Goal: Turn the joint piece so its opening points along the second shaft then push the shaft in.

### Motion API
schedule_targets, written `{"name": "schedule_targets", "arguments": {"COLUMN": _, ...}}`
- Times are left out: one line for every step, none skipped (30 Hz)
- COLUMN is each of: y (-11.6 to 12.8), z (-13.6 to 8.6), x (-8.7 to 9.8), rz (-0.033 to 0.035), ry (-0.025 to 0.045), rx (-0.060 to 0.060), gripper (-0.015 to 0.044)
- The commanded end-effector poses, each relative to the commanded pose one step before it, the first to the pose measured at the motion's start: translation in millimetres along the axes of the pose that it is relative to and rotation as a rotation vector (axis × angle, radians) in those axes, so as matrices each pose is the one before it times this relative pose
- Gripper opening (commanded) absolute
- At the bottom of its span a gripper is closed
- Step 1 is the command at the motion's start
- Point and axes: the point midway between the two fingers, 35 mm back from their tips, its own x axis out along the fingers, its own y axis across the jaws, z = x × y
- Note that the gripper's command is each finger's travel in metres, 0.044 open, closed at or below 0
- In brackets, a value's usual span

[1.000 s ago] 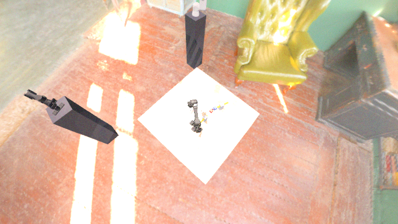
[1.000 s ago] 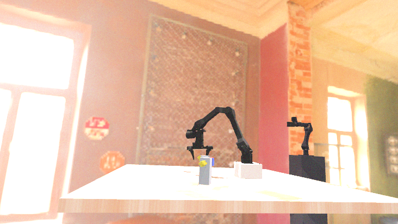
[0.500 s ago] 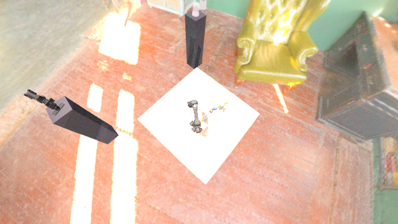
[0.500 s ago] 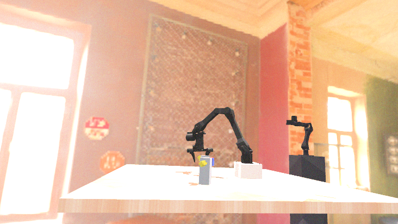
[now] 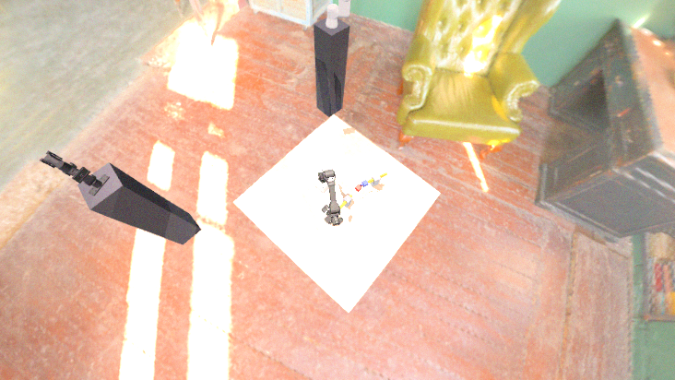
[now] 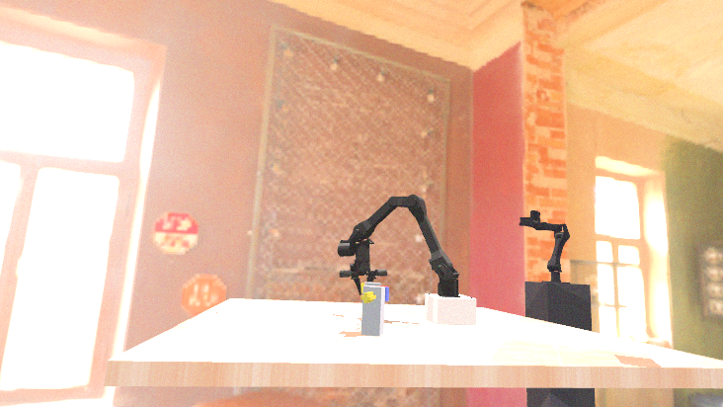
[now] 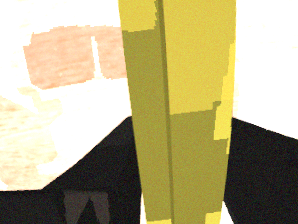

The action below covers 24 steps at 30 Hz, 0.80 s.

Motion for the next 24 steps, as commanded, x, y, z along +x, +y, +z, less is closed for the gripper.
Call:
{"name": "schedule_targets", "arguments": {"y": -0.11, "z": 0.49, "x": 0.15, "rz": -0.00109, "ry": -0.00329, "rx": 0.0030, "gripper": 0.0102}}
{"name": "schedule_targets", "arguments": {"y": 0.00, "z": 0.00, "x": 0.00, "rz": 0.00000, "ry": 0.00000, "rx": 0.0000, "gripper": 0.0102}}
{"name": "schedule_targets", "arguments": {"y": 0.00, "z": 0.00, "x": 0.00, "rz": 0.00000, "ry": 0.00000, "rx": 0.0000, "gripper": 0.0102}}
{"name": "schedule_targets", "arguments": {"y": 0.00, "z": 0.00, "x": 0.00, "rz": 0.00000, "ry": 0.00000, "rx": 0.0000, "gripper": 0.0102}}
{"name": "schedule_targets", "arguments": {"y": 0.00, "z": 0.00, "x": 0.00, "rz": 0.00000, "ry": 0.00000, "rx": 0.0000, "gripper": 0.0102}}
{"name": "schedule_targets", "arguments": {"y": 0.00, "z": 0.00, "x": 0.00, "rz": 0.00000, "ry": 0.00000, "rx": 0.0000, "gripper": 0.0102}}
{"name": "schedule_targets", "arguments": {"y": 0.00, "z": 0.00, "x": 0.00, "rz": 0.00000, "ry": 0.00000, "rx": 0.0000, "gripper": 0.0102}}
{"name": "schedule_targets", "arguments": {"y": 0.00, "z": 0.00, "x": 0.00, "rz": 0.00000, "ry": 0.00000, "rx": 0.0000, "gripper": 0.0095}}
{"name": "schedule_targets", "arguments": {"y": 0.00, "z": 0.00, "x": 0.00, "rz": 0.00000, "ry": 0.00000, "rx": 0.0000, "gripper": 0.0089}}
{"name": "schedule_targets", "arguments": {"y": 0.00, "z": 0.00, "x": 0.00, "rz": 0.00000, "ry": 0.00000, "rx": 0.0000, "gripper": 0.0082}}
{"name": "schedule_targets", "arguments": {"y": 0.00, "z": 0.00, "x": 0.00, "rz": 0.00000, "ry": 0.00000, "rx": 0.0000, "gripper": 0.0075}}
{"name": "schedule_targets", "arguments": {"y": 0.00, "z": 0.00, "x": 0.00, "rz": 0.00000, "ry": 0.00000, "rx": 0.0000, "gripper": 0.0069}}
{"name": "schedule_targets", "arguments": {"y": 0.00, "z": 0.00, "x": 0.00, "rz": 0.00000, "ry": 0.00000, "rx": 0.0000, "gripper": 0.0067}}
{"name": "schedule_targets", "arguments": {"y": 0.00, "z": 0.00, "x": 0.00, "rz": 0.00000, "ry": 0.00000, "rx": 0.0000, "gripper": 0.0067}}
{"name": "schedule_targets", "arguments": {"y": 0.07, "z": 0.05, "x": 0.12, "rz": 0.00209, "ry": 0.00001, "rx": 0.0000, "gripper": 0.0067}}
{"name": "schedule_targets", "arguments": {"y": 0.14, "z": 0.10, "x": 0.25, "rz": 0.00442, "ry": 0.00002, "rx": 0.0001, "gripper": 0.0067}}
{"name": "schedule_targets", "arguments": {"y": 0.23, "z": 0.16, "x": 0.40, "rz": 0.00753, "ry": 0.00001, "rx": 0.0001, "gripper": 0.0067}}
{"name": "schedule_targets", "arguments": {"y": 0.19, "z": 0.14, "x": 0.32, "rz": 0.00707, "ry": -0.00002, "rx": 0.0001, "gripper": 0.0067}}
{"name": "schedule_targets", "arguments": {"y": 0.14, "z": 0.15, "x": 0.23, "rz": 0.00740, "ry": -0.00004, "rx": 0.0000, "gripper": 0.0067}}
{"name": "schedule_targets", "arguments": {"y": 0.05, "z": 0.10, "x": 0.06, "rz": 0.00511, "ry": -0.00003, "rx": 0.0000, "gripper": 0.0067}}
{"name": "schedule_targets", "arguments": {"y": 0.02, "z": 0.10, "x": 0.02, "rz": 0.00481, "ry": -0.00003, "rx": 0.0000, "gripper": 0.0067}}
{"name": "schedule_targets", "arguments": {"y": 0.01, "z": 0.11, "x": 0.01, "rz": 0.00493, "ry": -0.00003, "rx": 0.0000, "gripper": 0.0067}}
{"name": "schedule_targets", "arguments": {"y": 0.00, "z": 0.12, "x": 0.01, "rz": 0.00491, "ry": -0.00003, "rx": 0.0000, "gripper": 0.0067}}
{"name": "schedule_targets", "arguments": {"y": 0.00, "z": 0.11, "x": 0.01, "rz": 0.00488, "ry": -0.00002, "rx": 0.0000, "gripper": 0.0067}}
